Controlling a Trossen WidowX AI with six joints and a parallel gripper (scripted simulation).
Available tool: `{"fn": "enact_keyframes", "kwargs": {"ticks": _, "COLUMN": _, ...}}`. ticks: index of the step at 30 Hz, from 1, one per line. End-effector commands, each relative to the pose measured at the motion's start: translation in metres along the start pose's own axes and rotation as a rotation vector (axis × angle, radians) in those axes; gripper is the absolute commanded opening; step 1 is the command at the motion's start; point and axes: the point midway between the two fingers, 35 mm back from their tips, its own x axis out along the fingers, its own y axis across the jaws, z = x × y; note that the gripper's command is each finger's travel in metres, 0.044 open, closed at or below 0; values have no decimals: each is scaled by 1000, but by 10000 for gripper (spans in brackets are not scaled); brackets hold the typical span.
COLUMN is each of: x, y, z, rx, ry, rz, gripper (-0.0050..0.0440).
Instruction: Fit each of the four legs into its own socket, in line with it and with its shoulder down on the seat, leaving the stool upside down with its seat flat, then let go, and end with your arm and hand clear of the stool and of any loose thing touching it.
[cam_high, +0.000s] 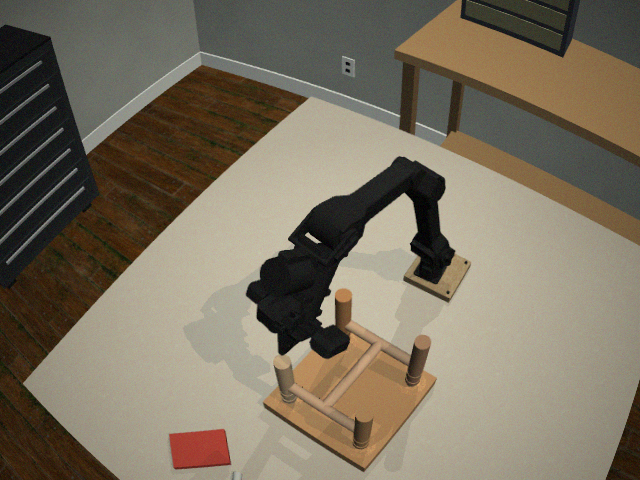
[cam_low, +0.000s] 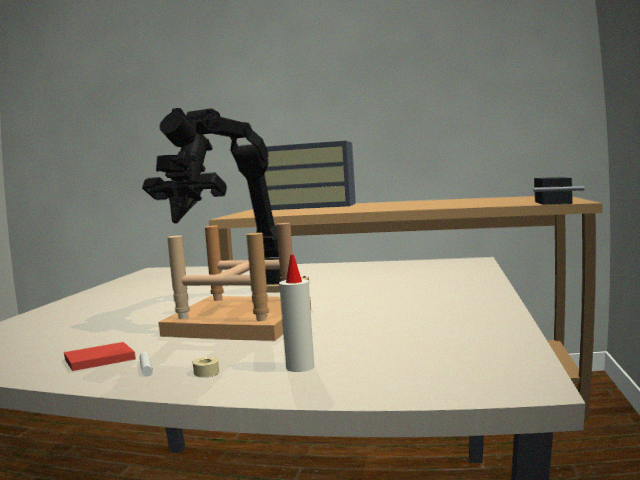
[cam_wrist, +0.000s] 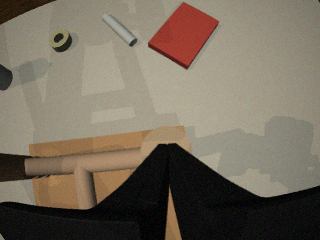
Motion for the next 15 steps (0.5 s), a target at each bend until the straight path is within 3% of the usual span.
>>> {"fn": "enact_keyframes", "kwargs": {"ticks": 1, "x": -6, "y": 15, "z": -7, "rx": -37, "ry": 16, "rz": 15, "gripper": 0}}
{"fn": "enact_keyframes", "kwargs": {"ticks": 3, "x": -18, "y": 40, "z": -21, "rx": -103, "ry": 42, "rz": 42, "gripper": 0}}
{"fn": "enact_keyframes", "kwargs": {"ticks": 11, "x": -50, "y": 95, "z": -62, "rx": -258, "ry": 118, "rz": 110, "gripper": 0}}
{"fn": "enact_keyframes", "kwargs": {"ticks": 15, "x": -59, "y": 108, "z": -75, "rx": -294, "ry": 143, "rz": 129, "gripper": 0}}
